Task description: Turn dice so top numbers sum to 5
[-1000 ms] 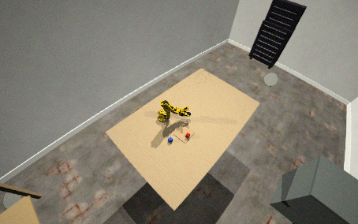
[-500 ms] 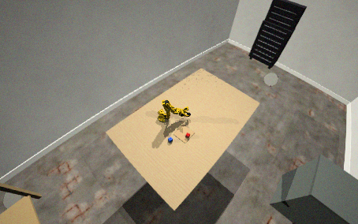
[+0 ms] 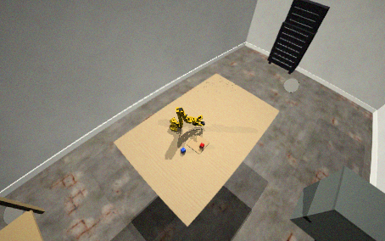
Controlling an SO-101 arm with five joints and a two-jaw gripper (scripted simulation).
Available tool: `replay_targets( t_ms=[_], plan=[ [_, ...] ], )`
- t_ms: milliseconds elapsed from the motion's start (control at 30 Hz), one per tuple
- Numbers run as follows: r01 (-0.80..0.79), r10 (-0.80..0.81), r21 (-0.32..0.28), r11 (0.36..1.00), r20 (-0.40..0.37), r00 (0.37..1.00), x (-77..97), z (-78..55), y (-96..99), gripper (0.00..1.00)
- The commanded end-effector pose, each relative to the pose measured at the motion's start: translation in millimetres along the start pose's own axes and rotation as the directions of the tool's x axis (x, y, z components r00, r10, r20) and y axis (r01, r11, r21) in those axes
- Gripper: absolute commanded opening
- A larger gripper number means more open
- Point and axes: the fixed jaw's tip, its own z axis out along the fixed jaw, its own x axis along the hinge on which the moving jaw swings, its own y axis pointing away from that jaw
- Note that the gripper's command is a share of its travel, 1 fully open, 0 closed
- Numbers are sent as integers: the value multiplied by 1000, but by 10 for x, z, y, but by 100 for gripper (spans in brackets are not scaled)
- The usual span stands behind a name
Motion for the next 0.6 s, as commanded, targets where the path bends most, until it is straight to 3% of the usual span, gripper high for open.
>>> replay_targets(
  t_ms=[0, 567],
  plan=[
    [9, -9, -9, 1000, 37, 999, -67, 12, 23, 0],
    [9, -9, -9, 1000, 37, 999, -11, 35, 22, 0]
  ],
)
